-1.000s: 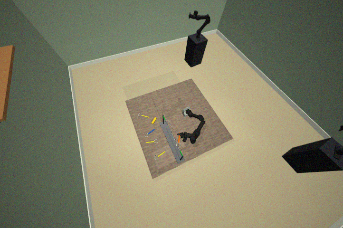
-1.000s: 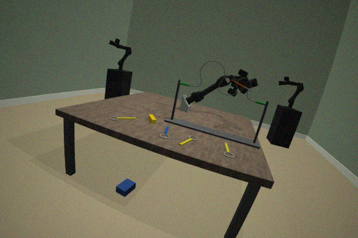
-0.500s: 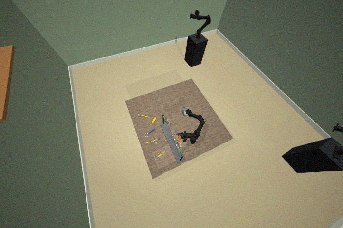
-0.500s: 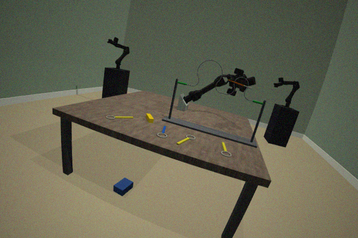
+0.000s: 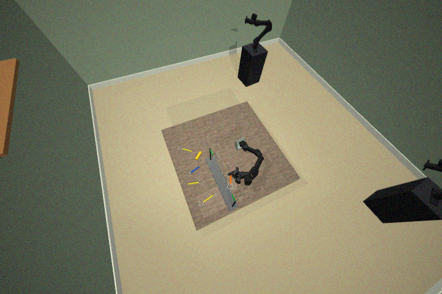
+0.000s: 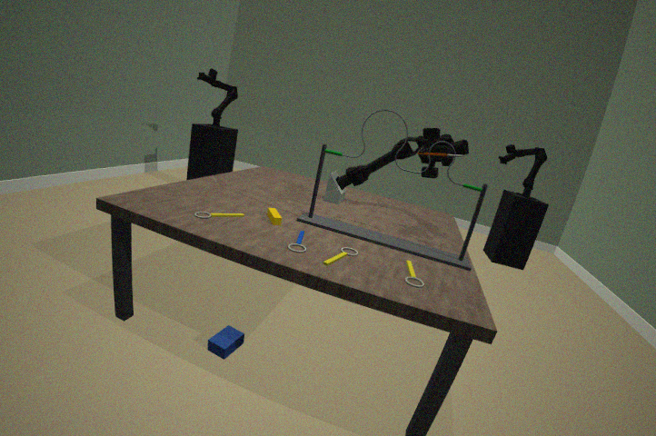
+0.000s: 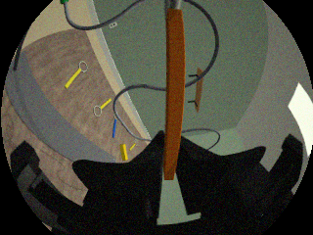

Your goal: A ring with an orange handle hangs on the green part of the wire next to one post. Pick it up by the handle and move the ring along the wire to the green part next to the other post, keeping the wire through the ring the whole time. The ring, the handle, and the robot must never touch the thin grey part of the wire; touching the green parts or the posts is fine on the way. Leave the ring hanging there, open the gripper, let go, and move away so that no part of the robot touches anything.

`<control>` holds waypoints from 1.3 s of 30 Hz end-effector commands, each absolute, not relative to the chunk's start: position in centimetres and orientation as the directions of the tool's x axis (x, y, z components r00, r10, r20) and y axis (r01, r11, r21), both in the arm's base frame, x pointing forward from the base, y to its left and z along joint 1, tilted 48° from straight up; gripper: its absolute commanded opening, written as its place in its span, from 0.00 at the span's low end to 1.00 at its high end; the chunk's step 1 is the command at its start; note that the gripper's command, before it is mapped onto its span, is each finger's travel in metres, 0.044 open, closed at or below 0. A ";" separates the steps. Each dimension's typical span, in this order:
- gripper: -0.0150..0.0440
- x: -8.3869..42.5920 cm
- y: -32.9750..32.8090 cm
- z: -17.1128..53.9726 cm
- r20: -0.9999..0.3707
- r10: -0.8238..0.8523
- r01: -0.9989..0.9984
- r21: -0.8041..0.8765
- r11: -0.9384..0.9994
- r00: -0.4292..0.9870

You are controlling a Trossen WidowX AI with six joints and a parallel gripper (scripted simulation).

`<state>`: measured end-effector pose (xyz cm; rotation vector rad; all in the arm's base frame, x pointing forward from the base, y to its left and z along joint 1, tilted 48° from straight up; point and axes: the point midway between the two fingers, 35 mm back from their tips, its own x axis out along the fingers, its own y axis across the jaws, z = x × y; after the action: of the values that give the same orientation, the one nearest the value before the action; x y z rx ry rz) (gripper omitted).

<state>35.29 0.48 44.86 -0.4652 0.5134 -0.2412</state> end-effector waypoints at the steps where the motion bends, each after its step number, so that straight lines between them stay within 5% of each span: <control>1: 0.00 35.4 0.9 44.6 -0.436 -0.296 0.108 -0.405 0.908 0.850; 39: 0.00 36.1 5.9 44.5 -0.419 0.118 0.076 0.419 0.905 0.900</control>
<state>36.26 5.56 44.12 0.3778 0.4666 0.0021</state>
